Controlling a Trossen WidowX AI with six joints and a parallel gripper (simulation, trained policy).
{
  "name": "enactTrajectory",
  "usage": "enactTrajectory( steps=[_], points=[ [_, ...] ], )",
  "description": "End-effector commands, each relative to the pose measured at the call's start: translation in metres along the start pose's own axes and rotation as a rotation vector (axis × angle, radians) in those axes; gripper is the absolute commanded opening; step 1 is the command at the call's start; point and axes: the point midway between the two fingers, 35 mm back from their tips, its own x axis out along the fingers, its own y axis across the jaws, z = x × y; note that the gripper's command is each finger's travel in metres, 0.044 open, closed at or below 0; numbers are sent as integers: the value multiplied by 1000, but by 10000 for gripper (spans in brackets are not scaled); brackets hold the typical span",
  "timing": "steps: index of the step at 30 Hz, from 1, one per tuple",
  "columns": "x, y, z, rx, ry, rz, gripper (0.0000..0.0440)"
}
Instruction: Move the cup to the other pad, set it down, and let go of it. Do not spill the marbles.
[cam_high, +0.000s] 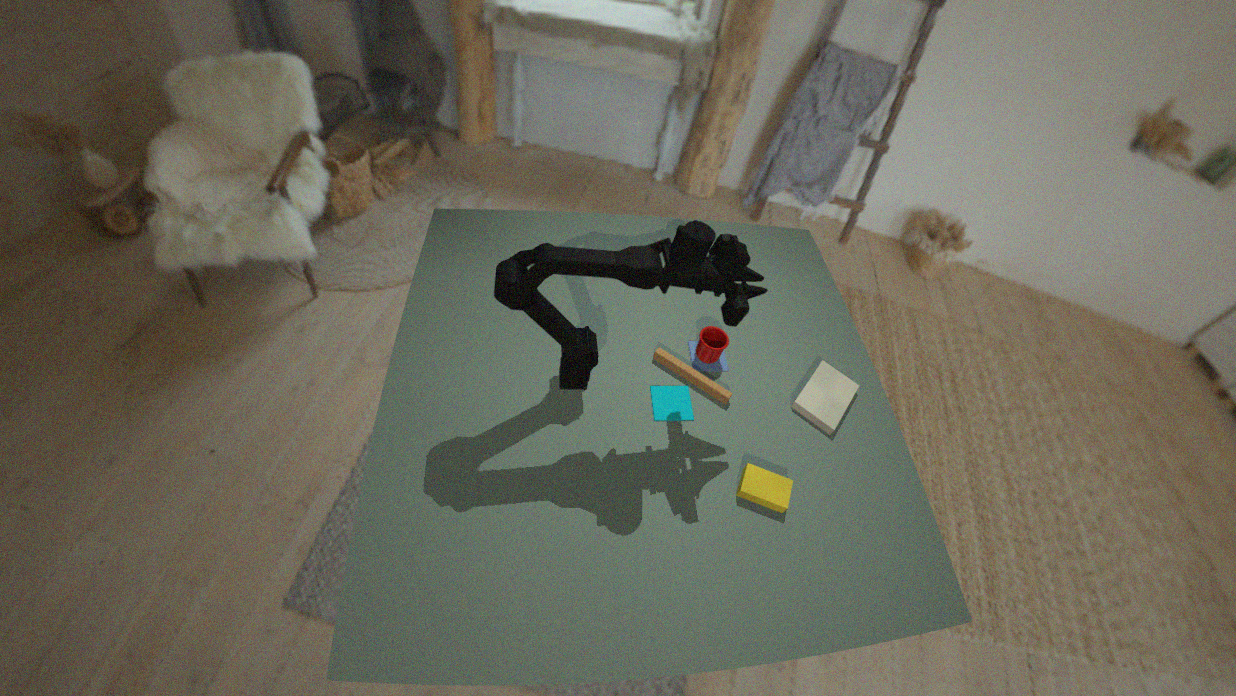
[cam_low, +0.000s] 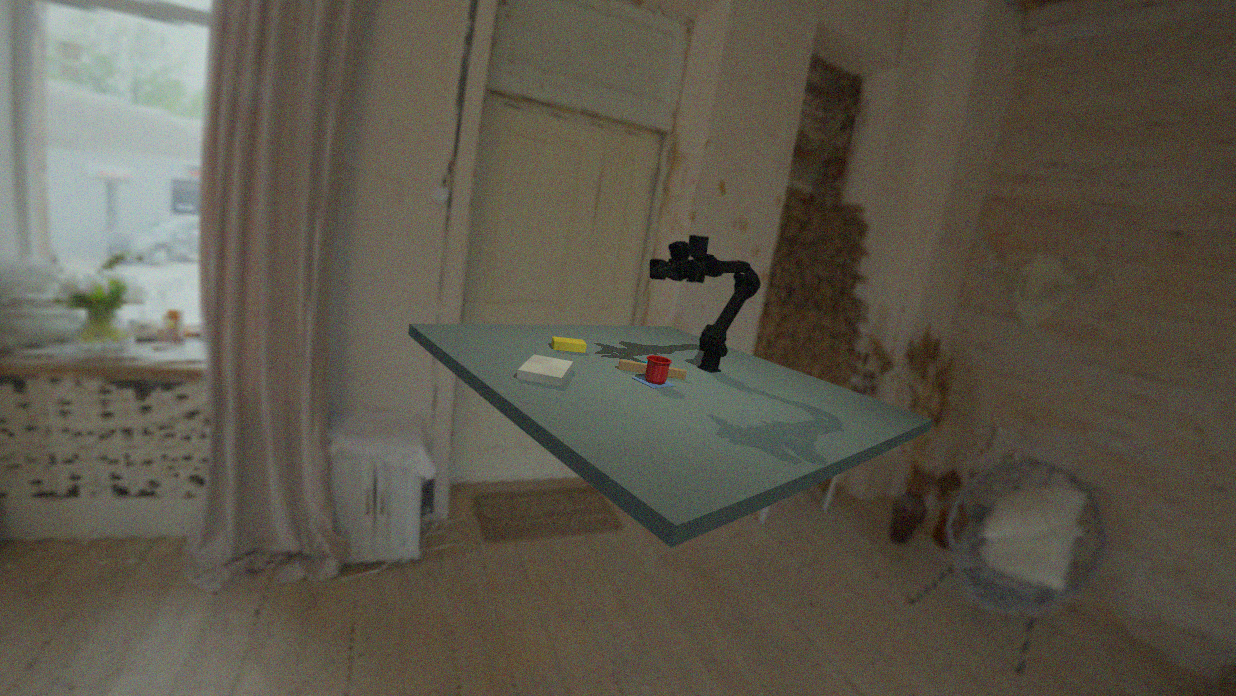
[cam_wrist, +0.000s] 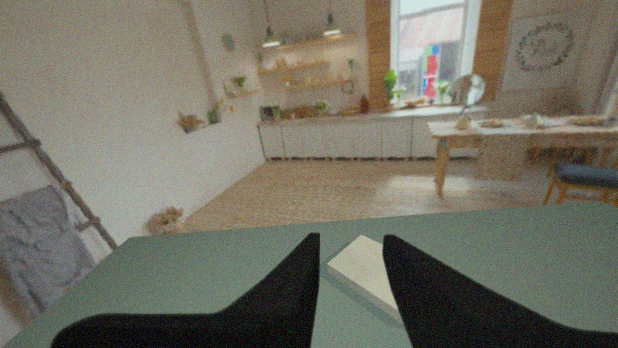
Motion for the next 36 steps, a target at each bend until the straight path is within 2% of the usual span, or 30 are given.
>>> enactTrajectory(
  steps=[1, 18, 36],
  points=[
    [5, 5, 1, 41, 44, 9, 140],
    [25, 19, -2, 204, 237, 2, 117],
    [39, 33, -12, 401, 459, -62, 129]
  ],
)
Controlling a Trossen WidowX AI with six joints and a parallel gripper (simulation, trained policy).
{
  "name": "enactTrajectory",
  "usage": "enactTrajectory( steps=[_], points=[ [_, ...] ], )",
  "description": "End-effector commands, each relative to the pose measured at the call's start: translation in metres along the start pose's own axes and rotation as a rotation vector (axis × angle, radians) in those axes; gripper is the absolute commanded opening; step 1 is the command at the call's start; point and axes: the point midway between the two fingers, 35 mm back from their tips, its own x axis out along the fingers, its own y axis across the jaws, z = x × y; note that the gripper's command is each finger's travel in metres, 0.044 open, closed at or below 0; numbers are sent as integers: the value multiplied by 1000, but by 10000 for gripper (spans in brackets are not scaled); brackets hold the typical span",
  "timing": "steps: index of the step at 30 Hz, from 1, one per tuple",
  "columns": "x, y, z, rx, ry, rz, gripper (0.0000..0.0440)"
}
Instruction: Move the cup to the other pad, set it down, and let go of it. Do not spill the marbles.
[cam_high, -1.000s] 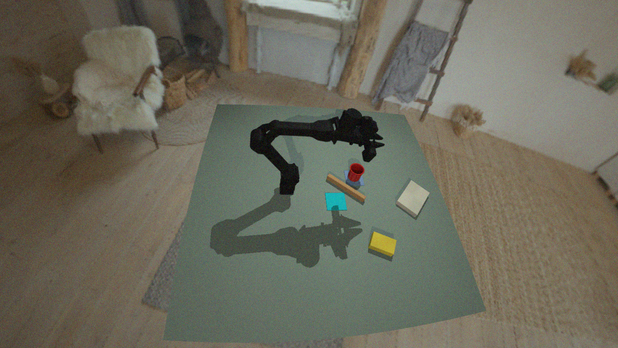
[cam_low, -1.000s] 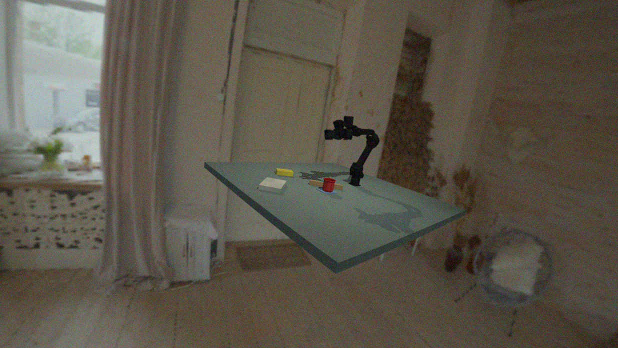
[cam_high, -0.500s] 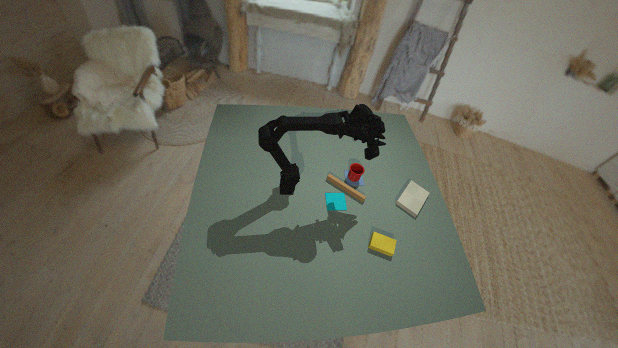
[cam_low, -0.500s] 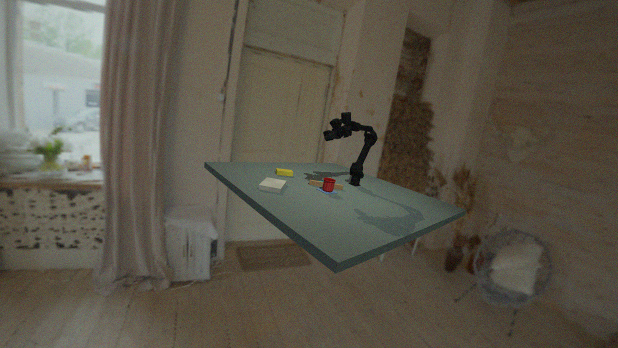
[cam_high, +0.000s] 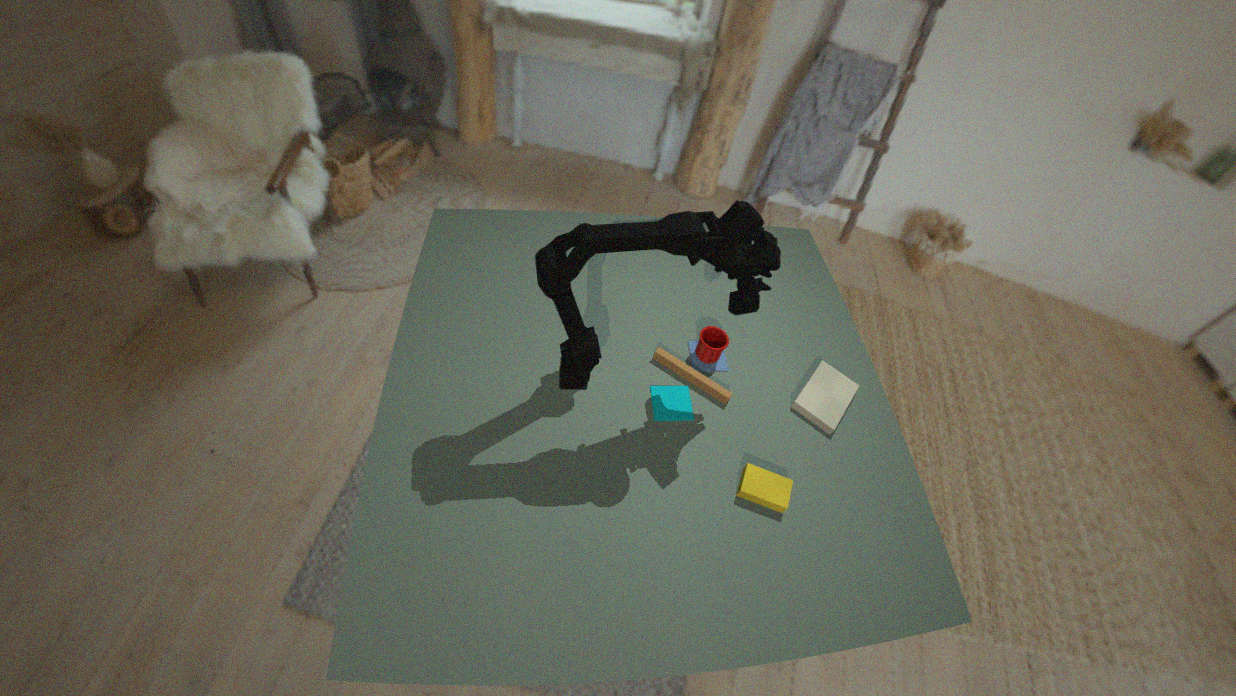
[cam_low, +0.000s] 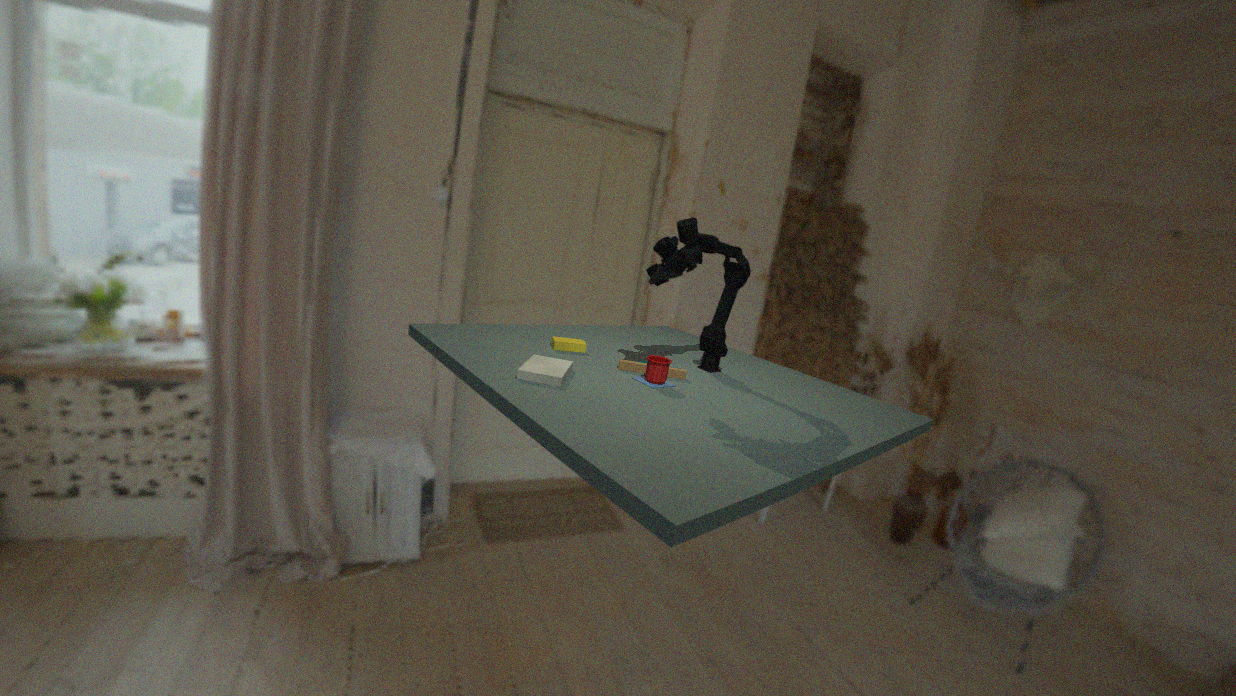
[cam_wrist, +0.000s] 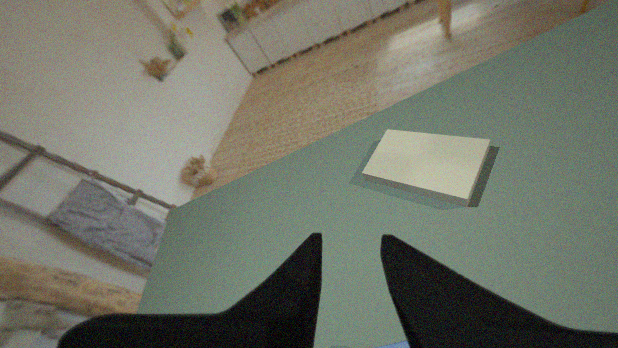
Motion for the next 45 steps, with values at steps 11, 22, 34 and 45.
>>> enactTrajectory(
  steps=[11, 22, 34, 45],
  points=[
    [13, 7, -13, 171, 174, -81, 132],
    [23, 5, -28, 282, 298, -182, 123],
    [35, -6, -51, 350, 425, -322, 115],
    [45, -25, -79, 356, 551, -464, 131]
  ],
)
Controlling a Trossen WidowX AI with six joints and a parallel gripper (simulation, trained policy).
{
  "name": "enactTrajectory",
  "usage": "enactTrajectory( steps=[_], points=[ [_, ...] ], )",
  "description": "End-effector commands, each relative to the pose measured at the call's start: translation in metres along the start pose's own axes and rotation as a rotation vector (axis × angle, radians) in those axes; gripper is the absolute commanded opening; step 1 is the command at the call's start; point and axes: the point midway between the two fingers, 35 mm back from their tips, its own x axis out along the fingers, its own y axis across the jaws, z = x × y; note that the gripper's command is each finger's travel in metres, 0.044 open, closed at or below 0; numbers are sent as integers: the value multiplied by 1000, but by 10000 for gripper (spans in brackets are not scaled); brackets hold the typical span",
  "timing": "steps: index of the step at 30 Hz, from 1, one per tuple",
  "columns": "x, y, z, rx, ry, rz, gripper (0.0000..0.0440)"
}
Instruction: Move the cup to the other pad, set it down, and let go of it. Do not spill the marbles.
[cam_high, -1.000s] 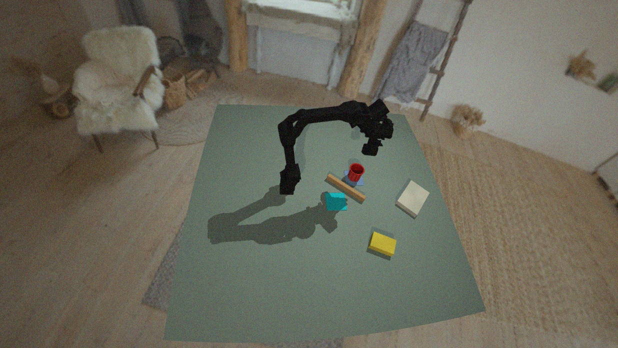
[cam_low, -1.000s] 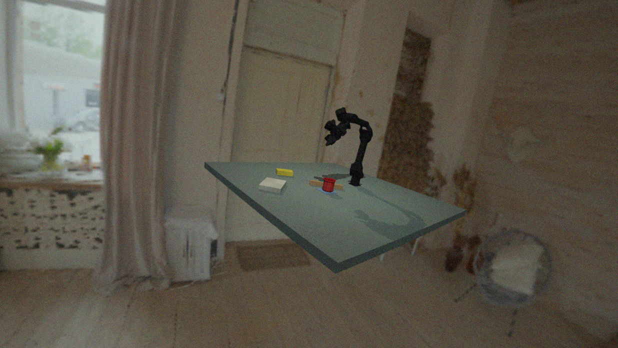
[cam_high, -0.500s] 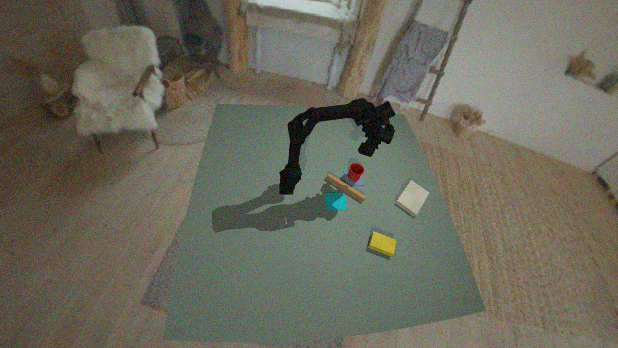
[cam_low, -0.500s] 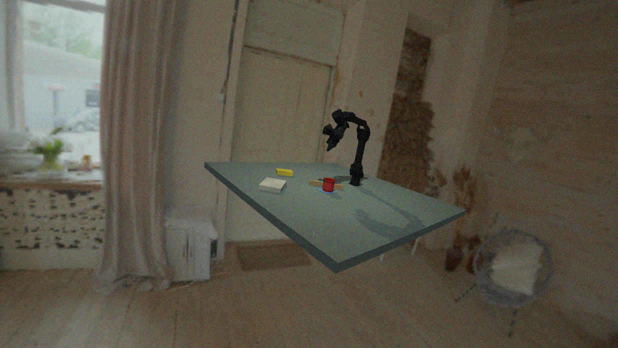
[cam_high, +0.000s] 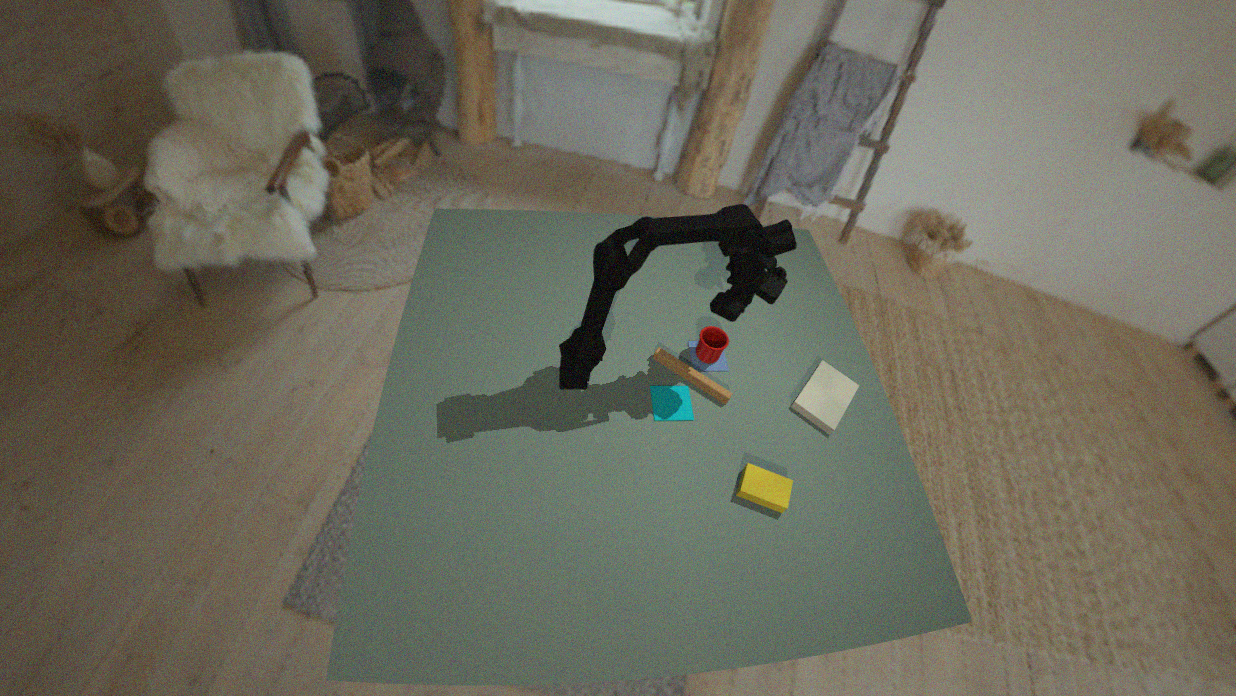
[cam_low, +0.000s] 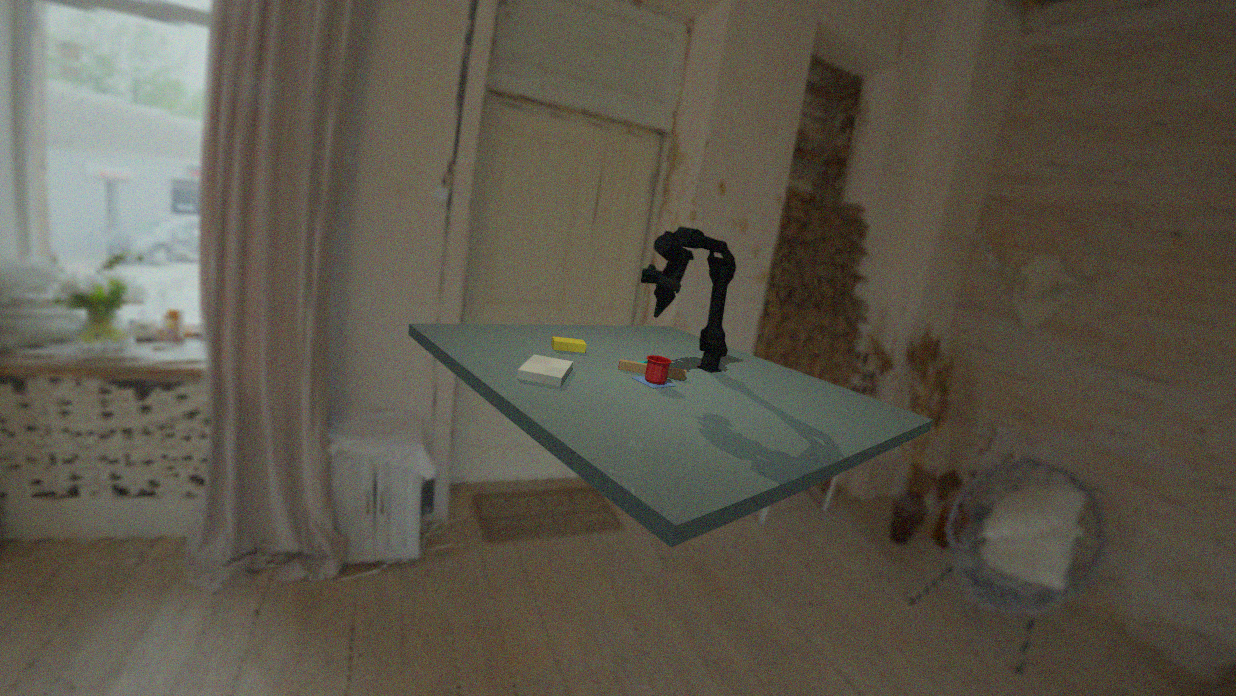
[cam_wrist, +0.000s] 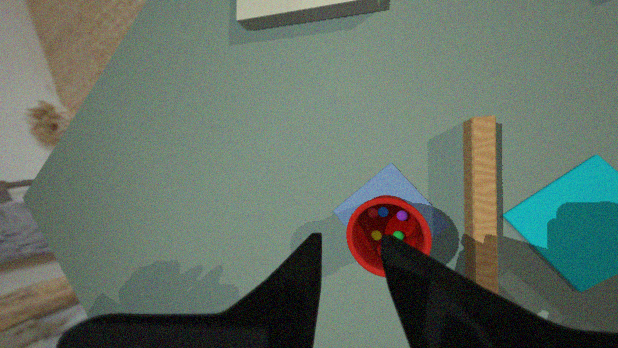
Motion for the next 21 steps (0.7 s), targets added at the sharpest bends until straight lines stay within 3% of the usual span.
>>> enactTrajectory(
  steps=[1, 21],
  points=[
    [11, -7, -4, 9, 37, -65, 132],
    [58, -42, -28, 23, 179, -330, 154]
  ],
)
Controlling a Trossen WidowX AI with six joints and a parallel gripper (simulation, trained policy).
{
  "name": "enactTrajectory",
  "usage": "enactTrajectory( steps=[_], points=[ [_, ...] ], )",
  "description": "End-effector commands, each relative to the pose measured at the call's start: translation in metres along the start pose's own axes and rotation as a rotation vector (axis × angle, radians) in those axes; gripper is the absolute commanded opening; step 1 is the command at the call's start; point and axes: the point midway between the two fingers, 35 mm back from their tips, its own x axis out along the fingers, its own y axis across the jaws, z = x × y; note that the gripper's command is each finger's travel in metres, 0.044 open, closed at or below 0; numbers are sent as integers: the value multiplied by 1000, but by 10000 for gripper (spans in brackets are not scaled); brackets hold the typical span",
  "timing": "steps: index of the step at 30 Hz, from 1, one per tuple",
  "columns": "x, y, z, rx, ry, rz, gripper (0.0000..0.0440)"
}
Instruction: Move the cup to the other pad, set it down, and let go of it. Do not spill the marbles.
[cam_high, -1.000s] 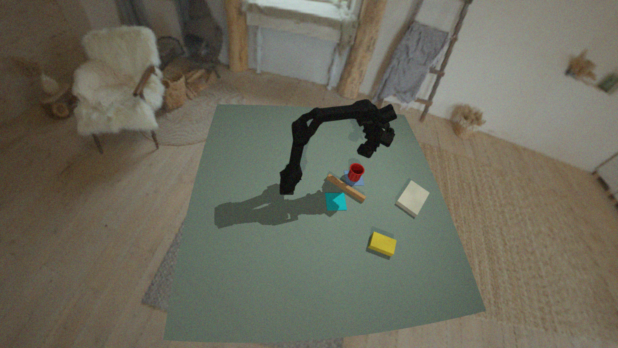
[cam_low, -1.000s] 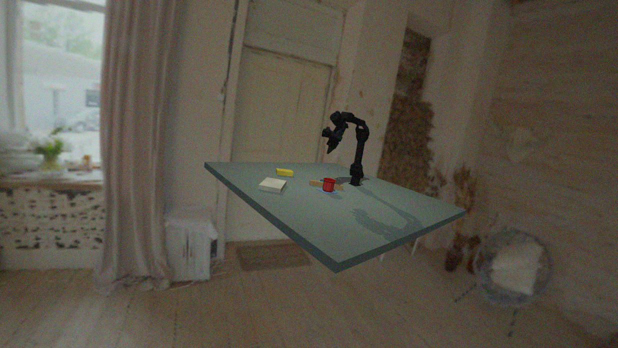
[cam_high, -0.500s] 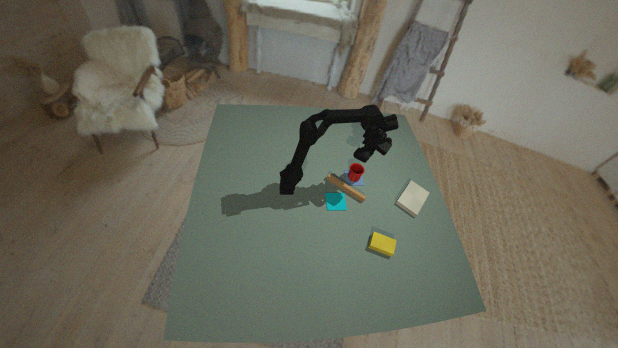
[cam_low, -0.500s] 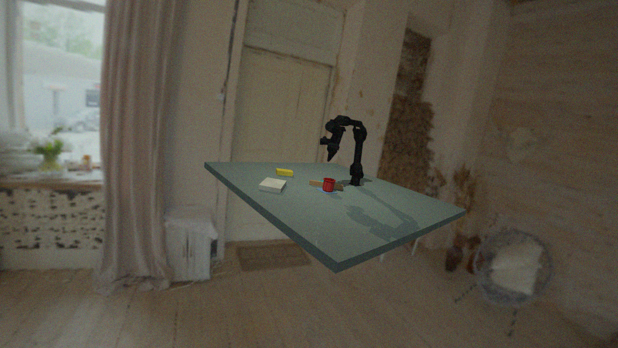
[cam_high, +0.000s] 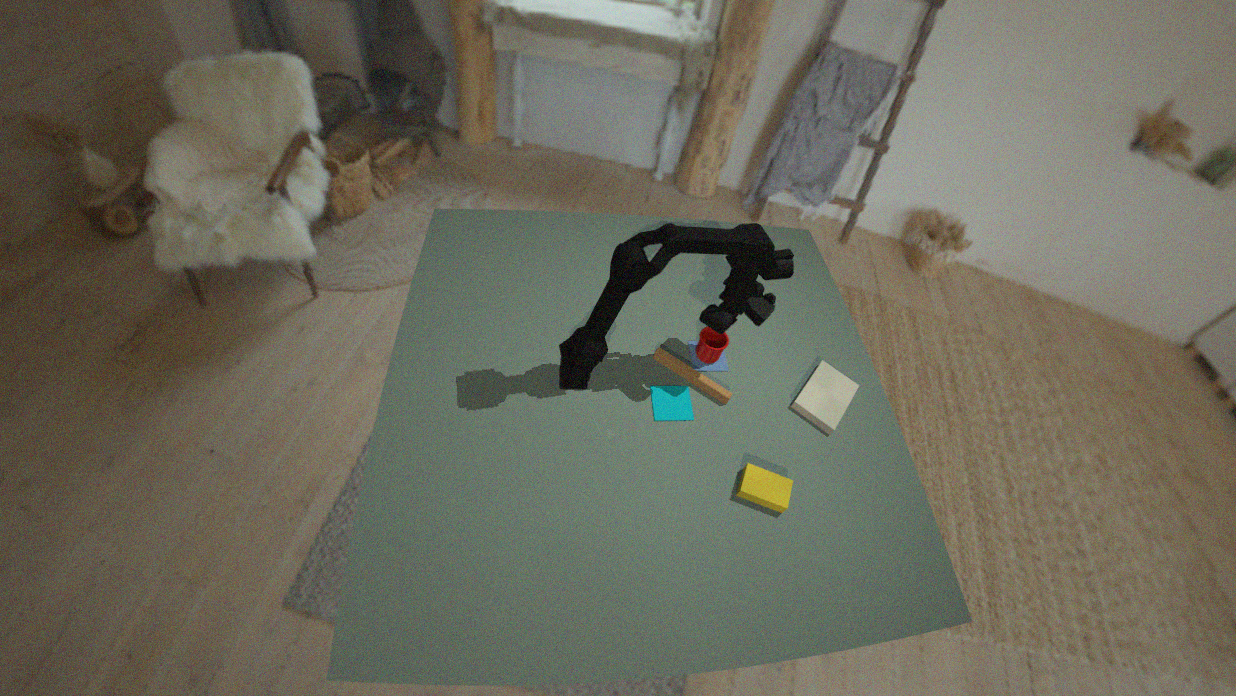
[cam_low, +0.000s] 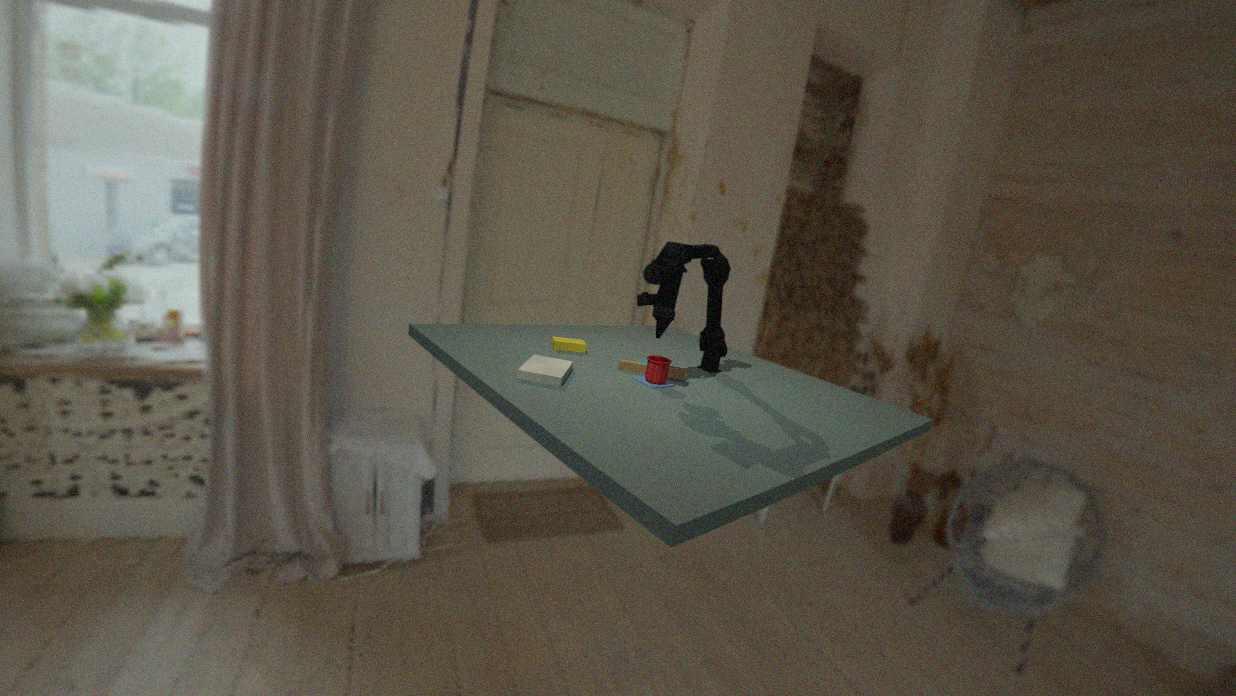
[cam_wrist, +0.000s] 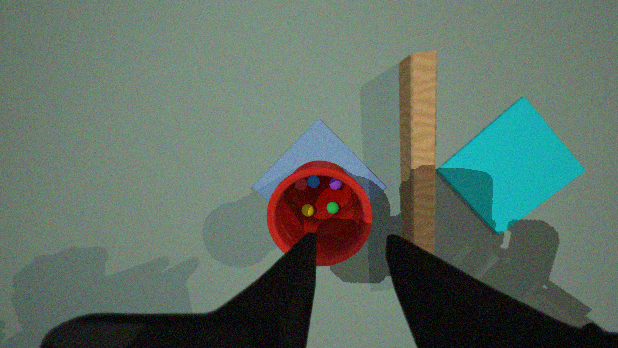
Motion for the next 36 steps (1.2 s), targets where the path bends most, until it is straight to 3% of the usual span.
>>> enactTrajectory(
  steps=[1, 30, 36],
  points=[
    [13, -4, -3, 11, 19, -51, 156],
    [112, -15, -20, -43, 86, -187, 170],
    [124, -17, -22, -99, 88, -187, 36]
  ],
)
